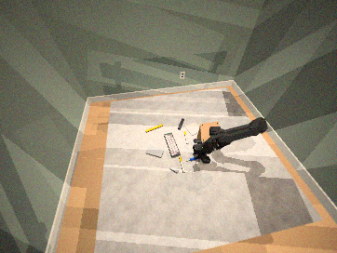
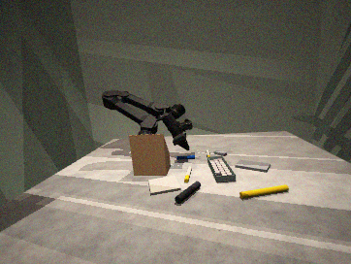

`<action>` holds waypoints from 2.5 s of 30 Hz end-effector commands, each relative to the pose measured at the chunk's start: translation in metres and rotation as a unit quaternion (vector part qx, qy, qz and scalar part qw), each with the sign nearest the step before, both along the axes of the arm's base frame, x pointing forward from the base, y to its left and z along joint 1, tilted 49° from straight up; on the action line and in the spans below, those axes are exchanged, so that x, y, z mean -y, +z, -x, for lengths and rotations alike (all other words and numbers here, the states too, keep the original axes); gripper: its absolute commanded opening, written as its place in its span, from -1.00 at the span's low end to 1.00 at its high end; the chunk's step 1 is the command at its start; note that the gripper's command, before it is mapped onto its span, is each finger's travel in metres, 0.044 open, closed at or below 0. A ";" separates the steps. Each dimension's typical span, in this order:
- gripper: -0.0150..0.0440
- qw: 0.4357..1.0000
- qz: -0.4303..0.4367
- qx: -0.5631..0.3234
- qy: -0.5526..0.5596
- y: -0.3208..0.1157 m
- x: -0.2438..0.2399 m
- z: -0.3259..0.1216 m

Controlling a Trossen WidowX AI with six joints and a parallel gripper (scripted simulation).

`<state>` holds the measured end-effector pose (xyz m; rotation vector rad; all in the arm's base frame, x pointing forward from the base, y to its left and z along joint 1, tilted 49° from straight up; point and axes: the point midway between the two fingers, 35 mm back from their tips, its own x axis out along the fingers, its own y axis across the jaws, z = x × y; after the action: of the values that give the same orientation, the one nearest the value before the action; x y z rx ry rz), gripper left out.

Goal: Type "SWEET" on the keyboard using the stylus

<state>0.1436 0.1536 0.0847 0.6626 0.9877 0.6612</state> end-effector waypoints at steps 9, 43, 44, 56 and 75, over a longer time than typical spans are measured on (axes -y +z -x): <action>0.02 1.000 0.000 -0.001 -0.003 -0.008 -0.007 0.000; 0.02 1.000 -0.001 -0.002 -0.003 -0.027 -0.029 0.003; 0.02 1.000 -0.001 -0.002 -0.003 -0.028 -0.030 0.003; -0.45 1.000 -0.001 -0.001 0.000 -0.029 -0.032 0.004; -0.49 1.000 0.004 -0.001 0.001 -0.017 -0.018 -0.002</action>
<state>0.1431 0.1756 0.0599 0.6583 1.0022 0.6509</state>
